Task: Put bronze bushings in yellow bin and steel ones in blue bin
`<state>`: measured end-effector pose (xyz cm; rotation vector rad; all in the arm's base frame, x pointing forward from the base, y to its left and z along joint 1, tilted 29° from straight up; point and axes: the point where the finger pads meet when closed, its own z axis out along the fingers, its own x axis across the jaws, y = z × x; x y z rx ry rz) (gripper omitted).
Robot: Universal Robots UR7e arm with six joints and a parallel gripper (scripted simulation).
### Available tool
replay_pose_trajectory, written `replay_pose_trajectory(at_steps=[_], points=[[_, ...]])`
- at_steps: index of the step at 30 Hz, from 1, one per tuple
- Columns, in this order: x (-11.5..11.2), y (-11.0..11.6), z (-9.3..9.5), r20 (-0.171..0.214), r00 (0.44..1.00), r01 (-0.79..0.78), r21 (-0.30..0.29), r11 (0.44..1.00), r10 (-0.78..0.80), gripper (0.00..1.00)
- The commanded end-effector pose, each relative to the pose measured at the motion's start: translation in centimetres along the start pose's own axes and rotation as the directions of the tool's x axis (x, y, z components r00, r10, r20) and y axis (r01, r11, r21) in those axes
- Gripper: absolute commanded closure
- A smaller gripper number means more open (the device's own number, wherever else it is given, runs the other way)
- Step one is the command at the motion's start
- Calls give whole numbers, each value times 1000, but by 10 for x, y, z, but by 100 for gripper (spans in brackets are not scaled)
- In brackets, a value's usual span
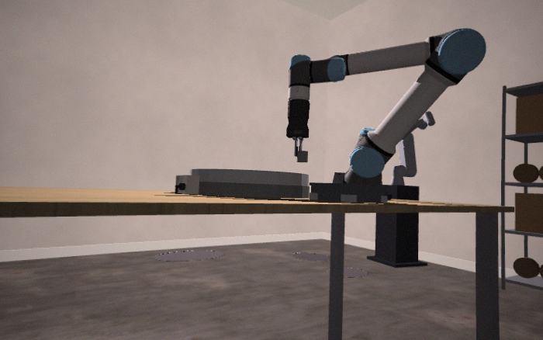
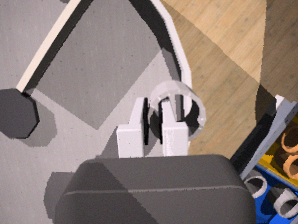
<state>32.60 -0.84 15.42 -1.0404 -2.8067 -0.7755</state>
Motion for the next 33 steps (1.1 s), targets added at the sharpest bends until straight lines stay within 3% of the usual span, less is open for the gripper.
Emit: replay_pose_trajectory(at_steps=[1,3,8,12,18,24,27,33], points=[[14,21,-4,5,999,-45,3,999,44,100],[27,38,-4,6,997,-74,3,997,74,100],[39,55,-4,6,995,-103,3,995,103,100],[40,55,-4,6,995,-104,3,995,104,100],[65,88,-4,6,987,-160,3,987,160,100],[72,98,-4,6,984,-178,3,984,178,100],[90,121,-4,5,977,-215,2,977,215,100],[98,133,-4,6,972,-236,3,972,236,100]])
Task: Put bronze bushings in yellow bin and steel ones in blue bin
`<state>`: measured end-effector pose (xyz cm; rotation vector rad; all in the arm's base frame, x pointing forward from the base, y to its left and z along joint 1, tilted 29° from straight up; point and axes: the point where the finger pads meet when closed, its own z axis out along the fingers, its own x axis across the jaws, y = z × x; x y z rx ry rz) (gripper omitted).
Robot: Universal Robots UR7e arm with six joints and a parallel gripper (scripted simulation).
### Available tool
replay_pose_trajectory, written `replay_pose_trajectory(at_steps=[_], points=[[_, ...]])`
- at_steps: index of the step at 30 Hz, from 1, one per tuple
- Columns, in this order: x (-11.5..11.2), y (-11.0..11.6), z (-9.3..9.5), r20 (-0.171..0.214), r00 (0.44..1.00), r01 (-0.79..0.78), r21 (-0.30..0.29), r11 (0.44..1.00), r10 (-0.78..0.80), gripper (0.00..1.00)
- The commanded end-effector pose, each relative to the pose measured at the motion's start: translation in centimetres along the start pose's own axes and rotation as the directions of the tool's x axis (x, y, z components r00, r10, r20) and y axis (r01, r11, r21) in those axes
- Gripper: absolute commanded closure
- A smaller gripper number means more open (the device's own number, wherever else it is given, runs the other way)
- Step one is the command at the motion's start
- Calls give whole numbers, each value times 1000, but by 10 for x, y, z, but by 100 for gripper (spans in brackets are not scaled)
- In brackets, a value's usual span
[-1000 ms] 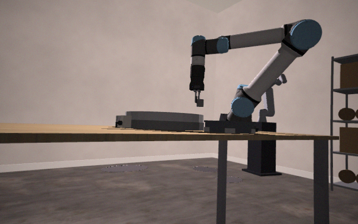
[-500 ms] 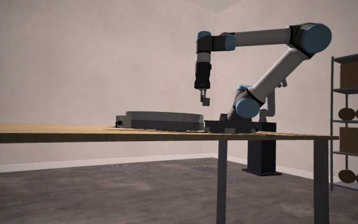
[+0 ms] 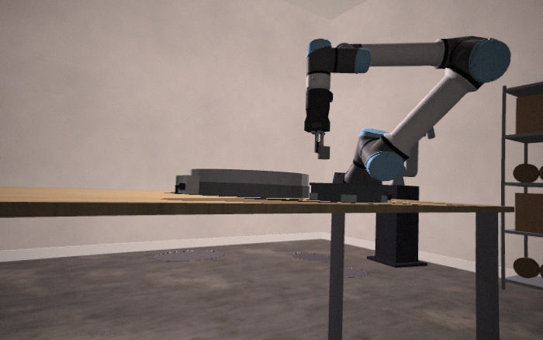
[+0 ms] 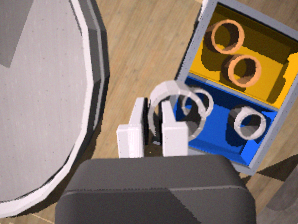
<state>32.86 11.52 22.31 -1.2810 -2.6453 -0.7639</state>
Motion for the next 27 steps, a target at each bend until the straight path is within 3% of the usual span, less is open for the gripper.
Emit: replay_pose_trajectory(at_steps=[1,4,7,12,27], points=[[23,26,-2,17,998,-60,6,998,60,100],[23,26,-2,17,998,-60,6,998,60,100],[46,46,-2,17,995,-101,5,995,101,100],[63,61,-2,17,991,-133,5,991,133,100],[64,60,-1,12,992,-129,3,992,129,100]])
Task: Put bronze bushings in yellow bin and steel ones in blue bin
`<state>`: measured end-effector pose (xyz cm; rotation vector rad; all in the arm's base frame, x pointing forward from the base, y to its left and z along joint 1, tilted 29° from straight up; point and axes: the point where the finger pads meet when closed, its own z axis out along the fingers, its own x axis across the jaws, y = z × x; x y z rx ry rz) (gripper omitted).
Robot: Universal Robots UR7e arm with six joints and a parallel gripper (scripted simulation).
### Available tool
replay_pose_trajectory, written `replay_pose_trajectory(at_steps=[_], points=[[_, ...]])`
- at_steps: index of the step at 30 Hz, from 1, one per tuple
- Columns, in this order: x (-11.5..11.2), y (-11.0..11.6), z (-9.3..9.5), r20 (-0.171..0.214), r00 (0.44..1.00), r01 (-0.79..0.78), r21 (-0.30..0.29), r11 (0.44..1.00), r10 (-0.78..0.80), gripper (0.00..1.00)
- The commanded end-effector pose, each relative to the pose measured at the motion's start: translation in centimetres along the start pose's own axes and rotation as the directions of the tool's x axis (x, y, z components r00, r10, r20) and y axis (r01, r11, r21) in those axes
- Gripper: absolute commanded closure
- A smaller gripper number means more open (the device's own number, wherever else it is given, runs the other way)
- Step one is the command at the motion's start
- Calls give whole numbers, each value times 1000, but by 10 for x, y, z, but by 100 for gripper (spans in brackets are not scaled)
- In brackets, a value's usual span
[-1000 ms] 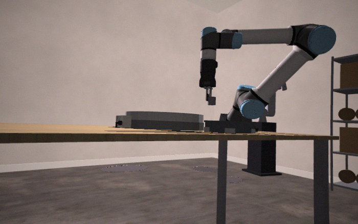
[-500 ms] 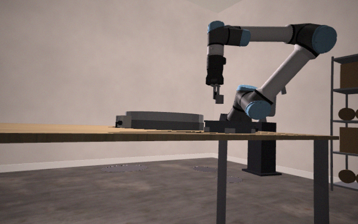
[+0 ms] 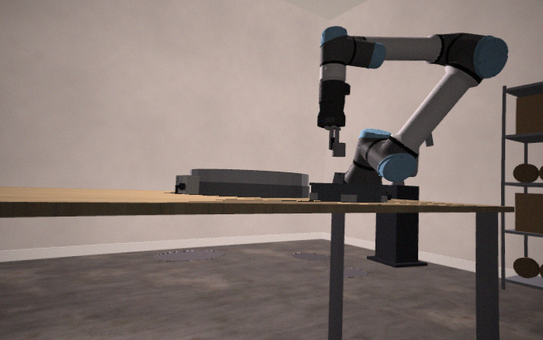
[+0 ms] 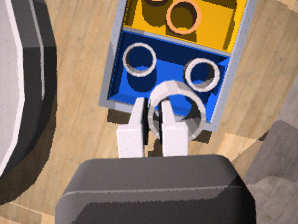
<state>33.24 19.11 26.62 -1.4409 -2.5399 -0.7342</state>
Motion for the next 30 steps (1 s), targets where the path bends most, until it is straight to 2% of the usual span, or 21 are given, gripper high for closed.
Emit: replay_pose_trajectory(at_steps=[1,29,30], points=[[0,2,-1,4,1000,-2,0,1000,2,100],[0,1,-1,7,1000,-5,1,1000,5,100],[0,1,4,6,1000,-7,1,1000,7,100]])
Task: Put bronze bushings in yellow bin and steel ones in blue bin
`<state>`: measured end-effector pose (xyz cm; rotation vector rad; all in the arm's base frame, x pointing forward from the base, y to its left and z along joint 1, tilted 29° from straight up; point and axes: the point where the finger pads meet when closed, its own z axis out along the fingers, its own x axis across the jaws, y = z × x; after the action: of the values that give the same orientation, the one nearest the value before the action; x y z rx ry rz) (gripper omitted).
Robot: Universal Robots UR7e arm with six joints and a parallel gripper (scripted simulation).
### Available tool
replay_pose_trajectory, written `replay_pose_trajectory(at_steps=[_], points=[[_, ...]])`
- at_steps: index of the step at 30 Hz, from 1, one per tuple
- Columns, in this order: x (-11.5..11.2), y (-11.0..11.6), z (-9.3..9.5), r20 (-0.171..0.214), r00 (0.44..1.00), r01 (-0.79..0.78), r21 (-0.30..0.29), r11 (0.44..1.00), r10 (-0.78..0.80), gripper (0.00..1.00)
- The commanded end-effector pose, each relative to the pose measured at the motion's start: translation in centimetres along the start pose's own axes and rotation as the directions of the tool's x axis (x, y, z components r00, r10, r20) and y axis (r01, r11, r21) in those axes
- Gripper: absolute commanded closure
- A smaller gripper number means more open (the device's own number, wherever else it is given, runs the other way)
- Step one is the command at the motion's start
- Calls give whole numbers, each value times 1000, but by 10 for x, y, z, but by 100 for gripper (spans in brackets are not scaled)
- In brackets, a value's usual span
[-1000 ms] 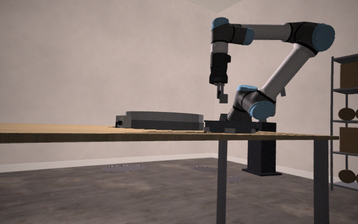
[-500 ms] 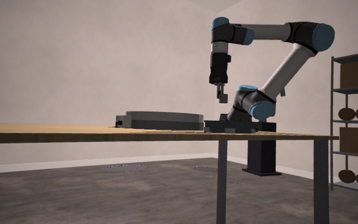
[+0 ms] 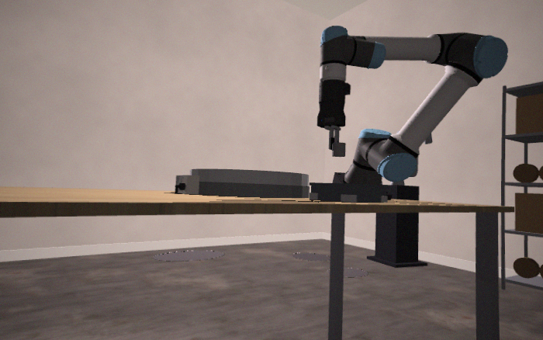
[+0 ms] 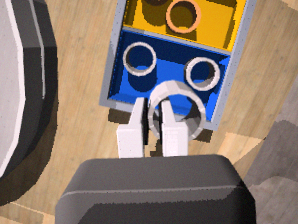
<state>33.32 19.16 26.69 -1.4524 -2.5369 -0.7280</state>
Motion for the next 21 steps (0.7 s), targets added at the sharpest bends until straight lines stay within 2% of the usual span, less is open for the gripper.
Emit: replay_pose_trajectory(at_steps=[1,4,7,9,11,14,17,21], points=[[0,0,10,1,1000,1,-1,1000,-1,100],[0,0,25,1,1000,1,-1,1000,-1,100],[0,0,25,1,1000,1,-1,1000,-1,100],[0,0,35,1,1000,1,-1,1000,-1,100],[0,0,35,1,1000,1,-1,1000,-1,100],[0,0,50,2,1000,1,-1,1000,-1,100],[0,0,50,2,1000,1,-1,1000,-1,100],[0,0,69,2,1000,2,-1,1000,-2,100]])
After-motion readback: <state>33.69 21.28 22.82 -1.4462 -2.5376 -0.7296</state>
